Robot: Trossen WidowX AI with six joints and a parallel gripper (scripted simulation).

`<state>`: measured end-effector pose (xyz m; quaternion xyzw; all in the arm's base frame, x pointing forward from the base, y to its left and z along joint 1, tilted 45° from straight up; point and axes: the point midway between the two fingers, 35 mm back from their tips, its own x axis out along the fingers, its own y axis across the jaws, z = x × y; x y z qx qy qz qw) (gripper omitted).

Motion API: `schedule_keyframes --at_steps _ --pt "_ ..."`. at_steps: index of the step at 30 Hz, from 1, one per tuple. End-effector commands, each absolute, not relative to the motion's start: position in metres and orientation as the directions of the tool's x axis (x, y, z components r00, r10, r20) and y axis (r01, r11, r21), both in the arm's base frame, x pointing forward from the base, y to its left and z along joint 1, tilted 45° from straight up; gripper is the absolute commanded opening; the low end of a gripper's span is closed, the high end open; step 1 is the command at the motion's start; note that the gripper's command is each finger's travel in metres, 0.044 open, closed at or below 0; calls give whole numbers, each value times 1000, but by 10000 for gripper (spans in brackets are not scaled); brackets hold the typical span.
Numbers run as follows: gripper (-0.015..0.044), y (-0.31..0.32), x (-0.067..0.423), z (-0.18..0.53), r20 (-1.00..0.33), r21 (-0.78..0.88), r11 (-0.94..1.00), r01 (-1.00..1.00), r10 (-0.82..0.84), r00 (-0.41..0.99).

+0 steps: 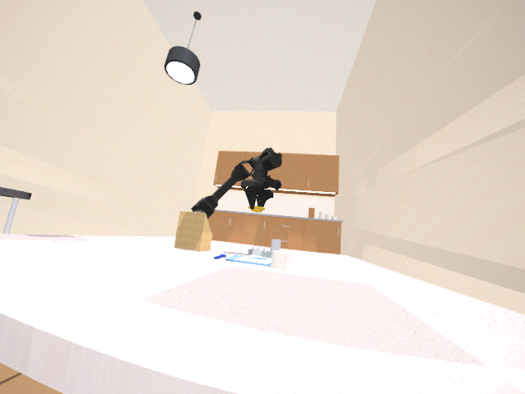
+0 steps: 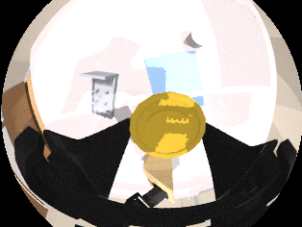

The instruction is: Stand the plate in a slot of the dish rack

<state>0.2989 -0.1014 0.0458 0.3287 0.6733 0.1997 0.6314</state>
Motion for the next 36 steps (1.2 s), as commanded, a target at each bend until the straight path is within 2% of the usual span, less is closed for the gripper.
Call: schedule_keyframes --at_steps 1,20,36 --pt "0 -89 297 59 -717 662 675 327 697 12" --pt "0 -34 283 116 -719 391 389 834 695 13" --pt "0 10 257 155 -713 34 19 999 701 11"
